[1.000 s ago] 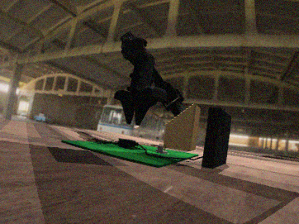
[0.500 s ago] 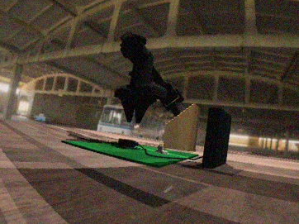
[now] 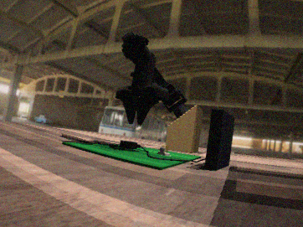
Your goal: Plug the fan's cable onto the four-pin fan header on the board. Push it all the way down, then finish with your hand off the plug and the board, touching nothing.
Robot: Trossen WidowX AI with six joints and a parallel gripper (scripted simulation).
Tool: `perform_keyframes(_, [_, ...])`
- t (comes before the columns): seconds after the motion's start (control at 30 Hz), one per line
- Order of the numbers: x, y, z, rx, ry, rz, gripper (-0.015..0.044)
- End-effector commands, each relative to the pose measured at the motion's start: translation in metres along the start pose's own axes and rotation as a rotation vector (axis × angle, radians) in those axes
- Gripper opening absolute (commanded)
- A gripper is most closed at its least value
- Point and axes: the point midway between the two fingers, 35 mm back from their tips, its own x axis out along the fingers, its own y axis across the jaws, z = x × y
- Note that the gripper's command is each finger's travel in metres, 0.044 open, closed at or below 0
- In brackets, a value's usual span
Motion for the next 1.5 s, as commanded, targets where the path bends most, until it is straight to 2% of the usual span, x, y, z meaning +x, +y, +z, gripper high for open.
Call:
perform_keyframes(0.0, [0.0001,0.0001,-0.0004,-0.003,0.003,0.001,0.0205])
perform_keyframes(0.1, [0.0001,0.0001,-0.0004,-0.003,0.003,0.001,0.0205])
perform_keyframes(0.4, [0.0001,0.0001,-0.0004,-0.003,0.003,0.001,0.044])
perform_keyframes(1.2, [0.0,0.0,0.0,0.0,0.0,0.0,0.044])
perform_keyframes(1.47, [-0.0063,0.007,0.0084,0.015,0.218,0.005,0.023])
